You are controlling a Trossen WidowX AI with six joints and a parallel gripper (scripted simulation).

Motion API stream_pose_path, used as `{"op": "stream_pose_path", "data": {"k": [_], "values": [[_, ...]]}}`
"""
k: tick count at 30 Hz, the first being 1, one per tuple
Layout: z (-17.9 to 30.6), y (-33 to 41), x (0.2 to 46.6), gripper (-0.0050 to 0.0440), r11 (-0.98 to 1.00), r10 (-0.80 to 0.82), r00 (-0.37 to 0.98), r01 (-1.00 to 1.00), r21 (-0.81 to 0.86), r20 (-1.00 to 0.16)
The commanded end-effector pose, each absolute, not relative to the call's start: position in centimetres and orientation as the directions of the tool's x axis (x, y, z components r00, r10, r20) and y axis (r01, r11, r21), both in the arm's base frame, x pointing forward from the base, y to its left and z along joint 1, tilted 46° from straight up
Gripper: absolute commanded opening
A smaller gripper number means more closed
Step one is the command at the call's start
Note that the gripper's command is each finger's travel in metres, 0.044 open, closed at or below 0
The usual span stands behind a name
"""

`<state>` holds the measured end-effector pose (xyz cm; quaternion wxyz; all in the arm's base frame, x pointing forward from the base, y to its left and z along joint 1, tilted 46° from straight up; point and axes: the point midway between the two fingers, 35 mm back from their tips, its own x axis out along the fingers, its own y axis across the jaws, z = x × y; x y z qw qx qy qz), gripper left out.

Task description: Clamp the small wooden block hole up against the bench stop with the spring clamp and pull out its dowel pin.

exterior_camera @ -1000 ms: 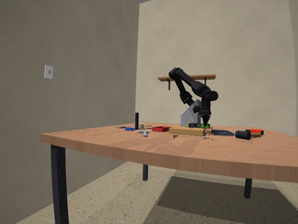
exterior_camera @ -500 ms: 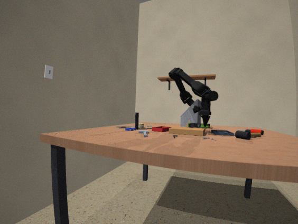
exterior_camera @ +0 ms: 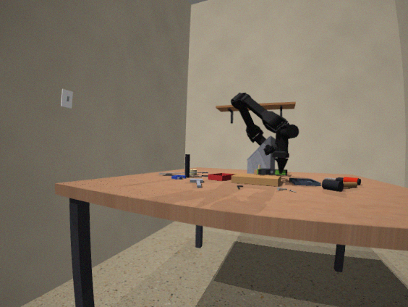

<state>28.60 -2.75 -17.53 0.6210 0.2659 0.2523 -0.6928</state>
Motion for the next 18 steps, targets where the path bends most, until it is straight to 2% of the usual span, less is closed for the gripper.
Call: {"op": "stream_pose_path", "data": {"k": [1,18], "values": [[-17.57,-2.77,28.94,0.0000,-0.093,-0.728,-0.079,0.996,-0.016,-0.681],[-17.79,-2.99,28.92,0.0000,-0.093,-0.728,-0.079,0.996,-0.016,-0.681]]}}
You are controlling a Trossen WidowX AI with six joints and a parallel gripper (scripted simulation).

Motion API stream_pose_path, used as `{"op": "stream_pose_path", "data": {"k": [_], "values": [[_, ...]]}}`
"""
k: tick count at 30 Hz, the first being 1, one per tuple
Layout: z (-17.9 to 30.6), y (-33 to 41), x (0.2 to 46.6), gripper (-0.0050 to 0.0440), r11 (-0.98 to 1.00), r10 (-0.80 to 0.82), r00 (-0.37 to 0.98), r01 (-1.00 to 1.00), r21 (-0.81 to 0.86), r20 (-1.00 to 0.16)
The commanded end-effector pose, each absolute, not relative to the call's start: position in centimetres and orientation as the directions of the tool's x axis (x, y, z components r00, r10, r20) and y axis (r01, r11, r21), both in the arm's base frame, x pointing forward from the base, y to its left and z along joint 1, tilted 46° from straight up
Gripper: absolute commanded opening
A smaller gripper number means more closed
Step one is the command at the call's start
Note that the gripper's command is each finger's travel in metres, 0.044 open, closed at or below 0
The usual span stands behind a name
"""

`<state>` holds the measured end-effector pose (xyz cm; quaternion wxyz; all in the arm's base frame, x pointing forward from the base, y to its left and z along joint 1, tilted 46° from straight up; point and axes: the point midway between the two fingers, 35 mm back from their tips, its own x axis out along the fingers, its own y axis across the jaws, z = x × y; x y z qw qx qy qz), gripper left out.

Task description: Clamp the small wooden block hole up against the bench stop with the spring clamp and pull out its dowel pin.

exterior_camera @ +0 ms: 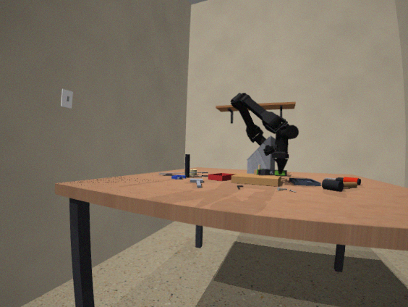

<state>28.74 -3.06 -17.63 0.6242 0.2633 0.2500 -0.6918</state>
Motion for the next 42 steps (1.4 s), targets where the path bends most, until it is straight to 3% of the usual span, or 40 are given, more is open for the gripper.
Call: {"op": "stream_pose_path", "data": {"k": [1,10,42], "values": [[-17.79,-2.99,28.92,0.0000,-0.093,-0.728,-0.079,0.996,-0.016,-0.681],[-17.79,-2.99,28.92,0.0020,-0.093,-0.728,-0.079,0.996,-0.016,-0.681],[-17.67,-3.07,28.75,0.0320,-0.096,-0.732,-0.082,0.995,-0.017,-0.677]]}}
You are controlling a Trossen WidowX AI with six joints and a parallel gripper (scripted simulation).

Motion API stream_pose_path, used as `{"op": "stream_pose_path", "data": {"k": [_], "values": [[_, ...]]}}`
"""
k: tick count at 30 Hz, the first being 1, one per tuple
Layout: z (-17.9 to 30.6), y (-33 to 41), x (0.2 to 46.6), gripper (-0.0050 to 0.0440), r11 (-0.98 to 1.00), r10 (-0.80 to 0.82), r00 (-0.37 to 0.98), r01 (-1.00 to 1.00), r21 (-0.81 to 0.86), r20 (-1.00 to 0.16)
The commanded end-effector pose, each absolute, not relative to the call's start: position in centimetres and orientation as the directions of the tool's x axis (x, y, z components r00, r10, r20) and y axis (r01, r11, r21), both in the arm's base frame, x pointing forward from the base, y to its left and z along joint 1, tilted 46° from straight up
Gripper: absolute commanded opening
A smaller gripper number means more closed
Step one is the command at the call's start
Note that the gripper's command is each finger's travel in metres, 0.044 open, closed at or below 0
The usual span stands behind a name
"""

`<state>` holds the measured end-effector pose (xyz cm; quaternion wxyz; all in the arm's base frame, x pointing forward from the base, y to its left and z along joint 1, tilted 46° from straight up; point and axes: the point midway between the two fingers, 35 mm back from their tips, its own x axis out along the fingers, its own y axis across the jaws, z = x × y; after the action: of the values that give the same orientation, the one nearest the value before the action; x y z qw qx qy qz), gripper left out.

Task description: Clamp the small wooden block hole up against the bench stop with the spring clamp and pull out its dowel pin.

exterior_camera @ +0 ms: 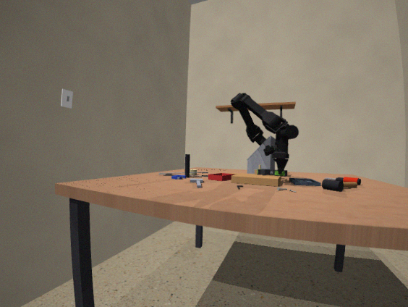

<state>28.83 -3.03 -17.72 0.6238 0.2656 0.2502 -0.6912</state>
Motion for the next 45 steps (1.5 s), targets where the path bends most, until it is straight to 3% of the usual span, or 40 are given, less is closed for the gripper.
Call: {"op": "stream_pose_path", "data": {"k": [1,17,45], "values": [[-17.7,-3.1,28.7,0.0320,-0.096,-0.732,-0.082,0.995,-0.017,-0.677],[-17.7,-3.1,28.7,0.0440,-0.096,-0.732,-0.082,0.995,-0.017,-0.677],[-11.9,3.1,29.7,0.0440,-0.096,-0.728,-0.081,0.995,-0.015,-0.681]]}}
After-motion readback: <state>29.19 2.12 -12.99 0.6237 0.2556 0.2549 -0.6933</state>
